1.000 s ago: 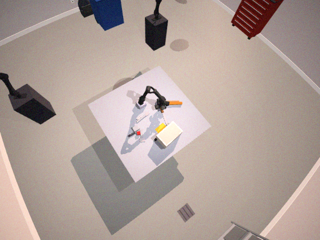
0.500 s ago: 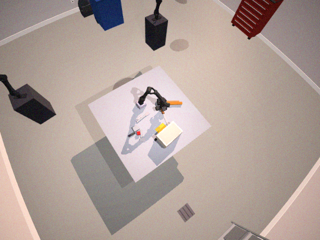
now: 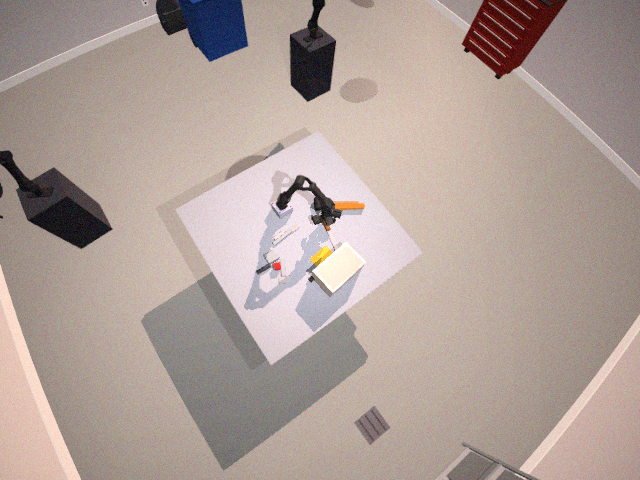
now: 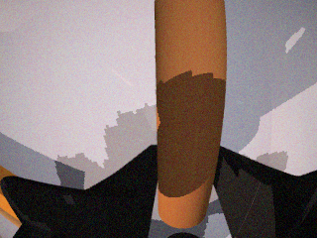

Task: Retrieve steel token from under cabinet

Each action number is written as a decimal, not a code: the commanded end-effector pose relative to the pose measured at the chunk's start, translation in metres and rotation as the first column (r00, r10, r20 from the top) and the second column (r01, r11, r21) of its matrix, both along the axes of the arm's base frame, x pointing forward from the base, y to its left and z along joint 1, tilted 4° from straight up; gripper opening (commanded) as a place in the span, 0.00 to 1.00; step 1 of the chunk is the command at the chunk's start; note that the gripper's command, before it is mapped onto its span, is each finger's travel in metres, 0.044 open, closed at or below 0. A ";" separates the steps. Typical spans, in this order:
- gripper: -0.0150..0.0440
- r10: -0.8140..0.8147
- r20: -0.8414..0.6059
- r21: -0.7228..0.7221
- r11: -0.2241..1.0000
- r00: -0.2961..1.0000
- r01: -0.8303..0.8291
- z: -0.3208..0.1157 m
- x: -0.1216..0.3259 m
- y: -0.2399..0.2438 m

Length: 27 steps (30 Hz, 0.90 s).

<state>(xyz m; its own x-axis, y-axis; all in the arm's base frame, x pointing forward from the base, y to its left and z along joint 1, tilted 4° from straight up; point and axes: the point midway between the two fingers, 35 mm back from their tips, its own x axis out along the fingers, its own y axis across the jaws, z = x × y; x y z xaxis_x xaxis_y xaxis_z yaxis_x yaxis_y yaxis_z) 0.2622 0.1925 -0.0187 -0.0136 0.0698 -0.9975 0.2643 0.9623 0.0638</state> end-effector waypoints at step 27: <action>0.25 0.004 0.004 -0.001 1.000 1.000 -0.004 0.000 0.044 -0.011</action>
